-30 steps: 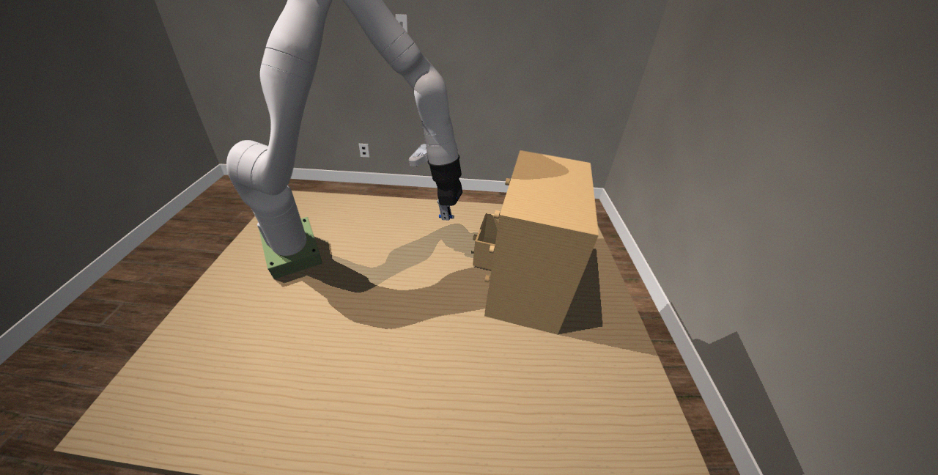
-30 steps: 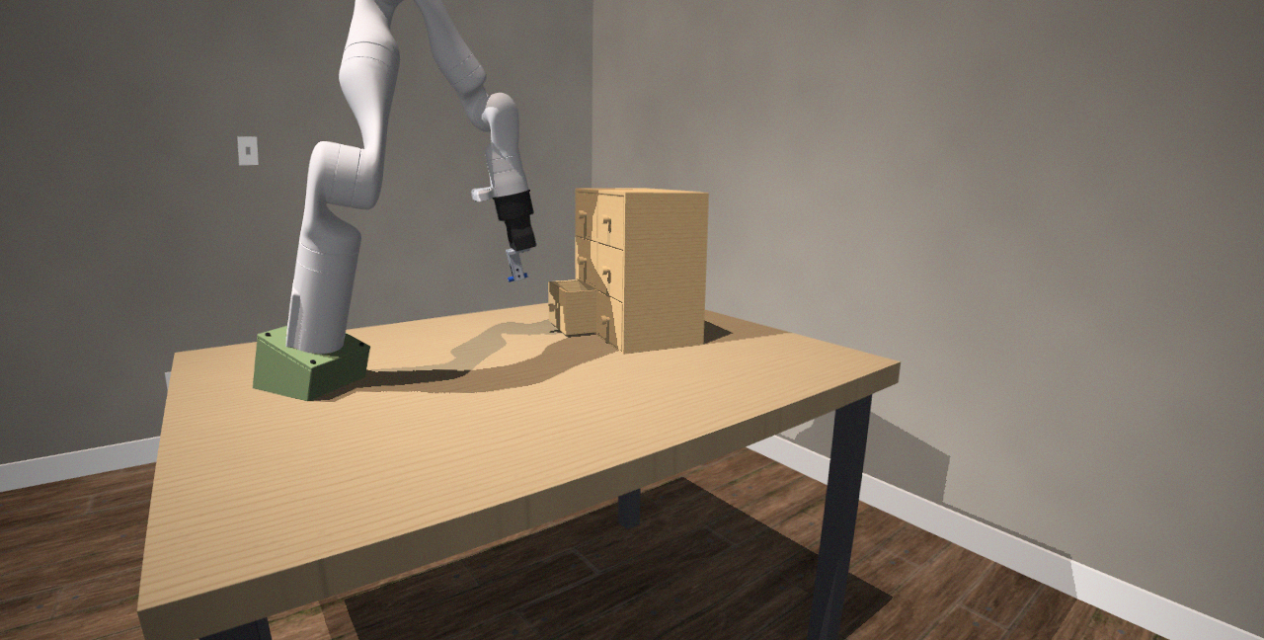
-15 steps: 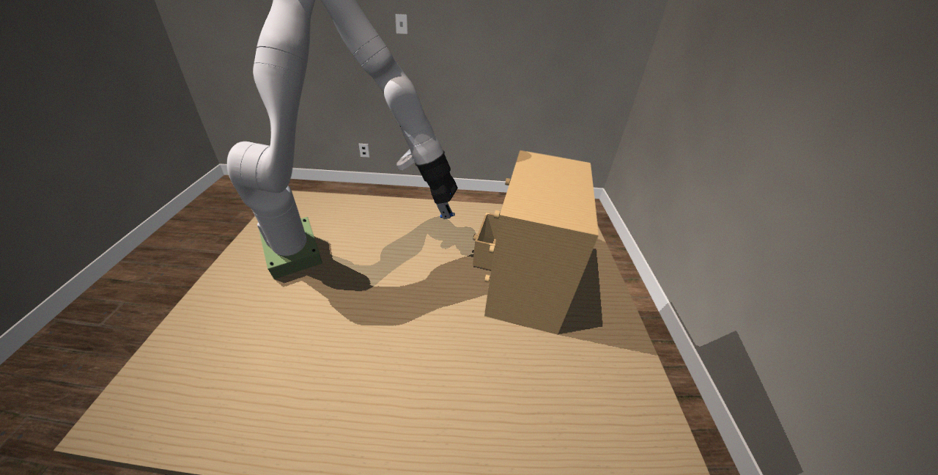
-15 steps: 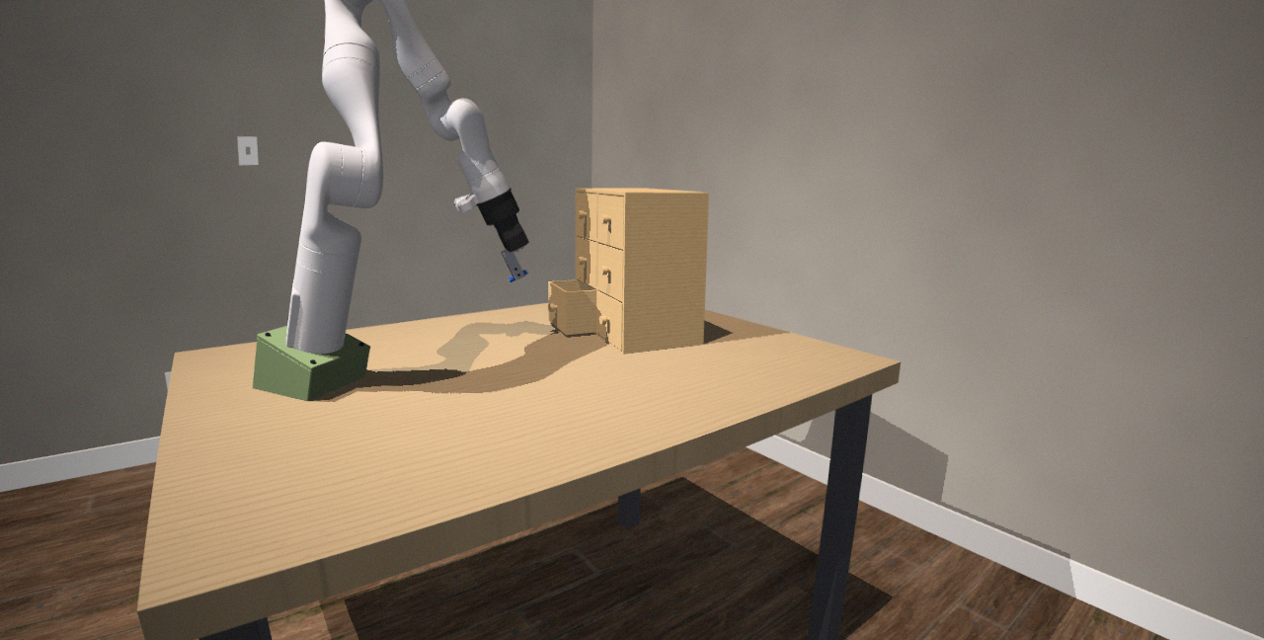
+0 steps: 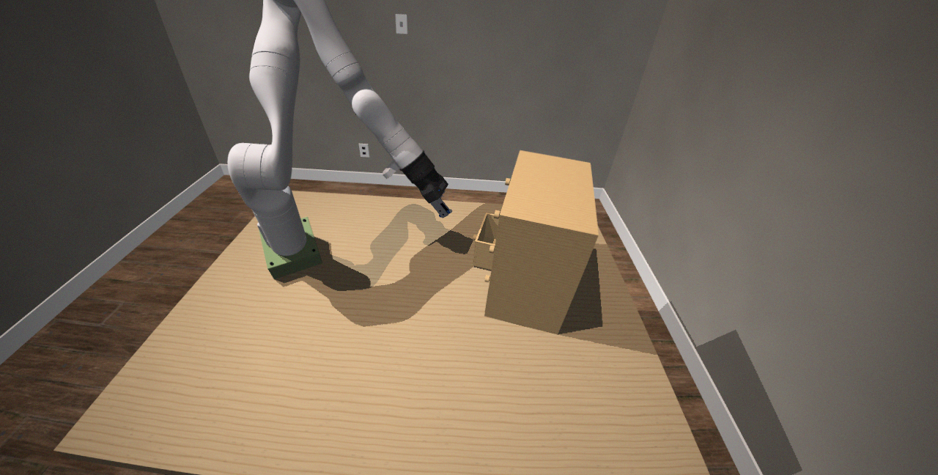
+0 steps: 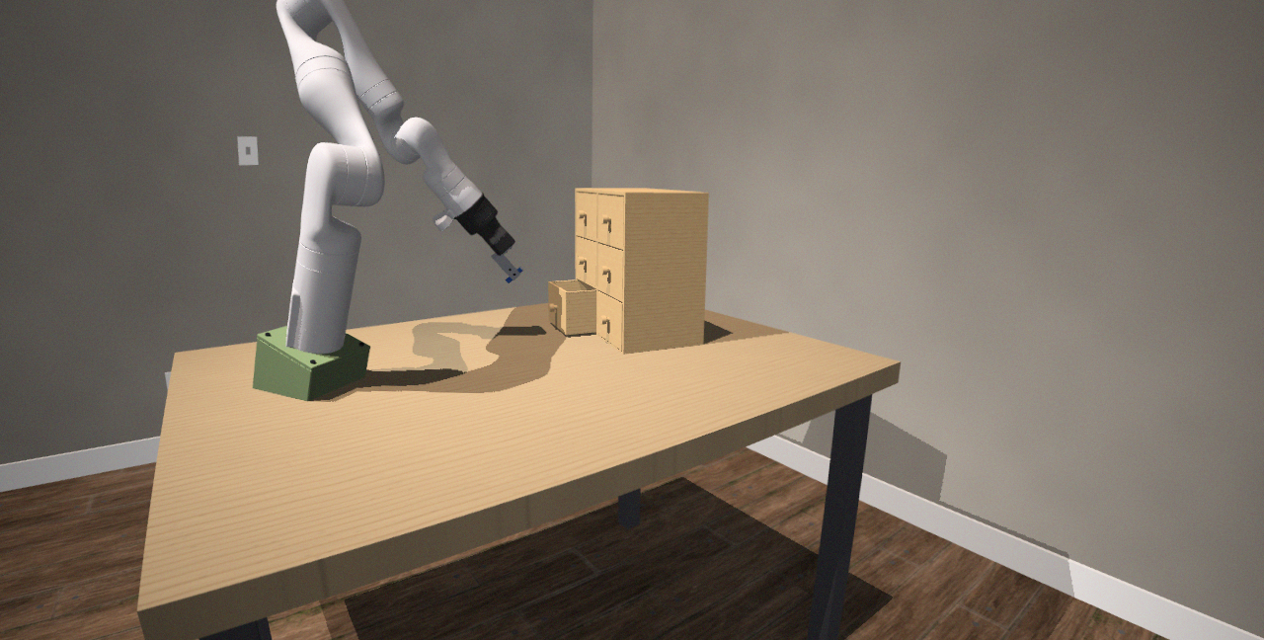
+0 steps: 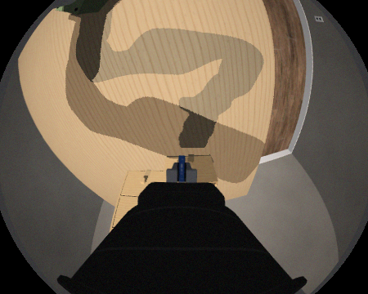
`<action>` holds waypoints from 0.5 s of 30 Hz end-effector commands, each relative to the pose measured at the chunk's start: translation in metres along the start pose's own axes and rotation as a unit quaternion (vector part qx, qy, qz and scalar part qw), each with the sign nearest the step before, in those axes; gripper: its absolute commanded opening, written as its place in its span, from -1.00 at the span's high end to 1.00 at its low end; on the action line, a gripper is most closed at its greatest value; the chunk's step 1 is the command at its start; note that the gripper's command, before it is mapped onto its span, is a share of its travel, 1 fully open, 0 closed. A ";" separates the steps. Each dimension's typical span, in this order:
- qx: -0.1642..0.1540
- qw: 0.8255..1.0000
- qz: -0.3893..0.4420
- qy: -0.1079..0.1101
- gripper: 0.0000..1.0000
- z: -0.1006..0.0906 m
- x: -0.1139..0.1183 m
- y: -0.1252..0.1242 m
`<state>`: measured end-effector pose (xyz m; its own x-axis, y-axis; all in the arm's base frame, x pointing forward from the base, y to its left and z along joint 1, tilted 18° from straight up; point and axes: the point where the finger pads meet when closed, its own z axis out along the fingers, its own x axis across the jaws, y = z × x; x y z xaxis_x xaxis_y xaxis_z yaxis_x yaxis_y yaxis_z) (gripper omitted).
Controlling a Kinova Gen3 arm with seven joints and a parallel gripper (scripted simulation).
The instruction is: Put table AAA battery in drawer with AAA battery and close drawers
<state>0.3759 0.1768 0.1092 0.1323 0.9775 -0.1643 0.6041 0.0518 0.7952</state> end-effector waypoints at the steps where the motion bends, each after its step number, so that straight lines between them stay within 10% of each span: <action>1: -0.033 0.999 -0.024 -0.007 0.51 -0.001 -0.003 -0.007; 15: -0.154 0.988 -0.025 -0.003 0.51 -0.001 -0.002 -0.010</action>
<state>0.3698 0.1761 0.1037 0.1263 0.9788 -0.1615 0.3858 0.1015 0.9170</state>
